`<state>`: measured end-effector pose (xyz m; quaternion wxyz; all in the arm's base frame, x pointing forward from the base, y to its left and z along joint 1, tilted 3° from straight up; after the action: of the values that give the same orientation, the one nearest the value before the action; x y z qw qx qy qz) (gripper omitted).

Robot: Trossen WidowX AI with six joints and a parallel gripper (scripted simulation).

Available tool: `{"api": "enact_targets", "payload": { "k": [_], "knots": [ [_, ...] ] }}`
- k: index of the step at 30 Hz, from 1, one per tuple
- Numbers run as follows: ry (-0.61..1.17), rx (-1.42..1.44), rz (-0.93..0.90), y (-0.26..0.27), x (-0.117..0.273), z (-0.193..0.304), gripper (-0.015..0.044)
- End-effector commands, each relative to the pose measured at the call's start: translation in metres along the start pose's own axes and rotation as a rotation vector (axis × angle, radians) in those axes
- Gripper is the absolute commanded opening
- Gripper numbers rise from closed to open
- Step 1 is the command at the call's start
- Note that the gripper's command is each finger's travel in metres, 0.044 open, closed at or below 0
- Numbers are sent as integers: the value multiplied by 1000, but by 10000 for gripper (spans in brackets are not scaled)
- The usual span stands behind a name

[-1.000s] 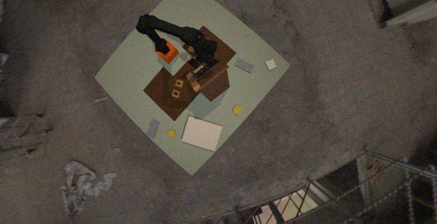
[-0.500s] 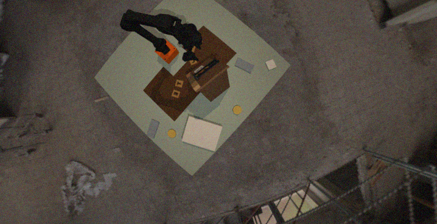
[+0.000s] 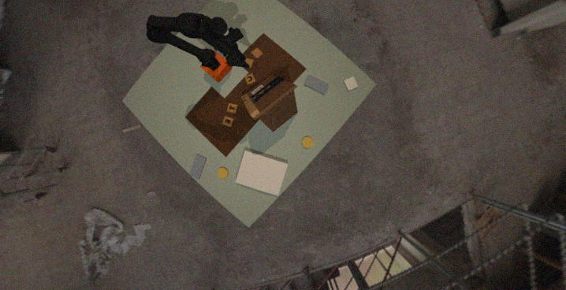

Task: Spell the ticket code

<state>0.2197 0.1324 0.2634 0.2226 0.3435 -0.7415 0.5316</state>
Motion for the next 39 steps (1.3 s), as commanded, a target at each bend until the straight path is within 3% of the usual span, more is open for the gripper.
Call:
{"api": "enact_targets", "payload": {
  "k": [1, 13, 17, 18, 28, 39],
  "knots": [
    [-12, 66, 7, 4, 2, 2, 440],
    [-12, 66, 7, 4, 2, 2, 440],
    [43, 21, -1, -4, -9, 14, 340],
    [74, -4, -6, -8, -15, 21, 340],
    [440, -376, -124, -43, -84, 150, 340],
    [647, -742, -290, -18, -123, 296, 340]
  ]
}}
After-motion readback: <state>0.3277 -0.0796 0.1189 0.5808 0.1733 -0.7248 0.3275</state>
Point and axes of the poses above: the point midway between the two fingers, 35 mm back from their tips, its own x axis back along the fingers, its own y axis across the jaws, z = x × y, the point moved 1 cm from there along x, back along the fingers, and after that the axes turned 2 degrees about -x, right-handed, at the moved point
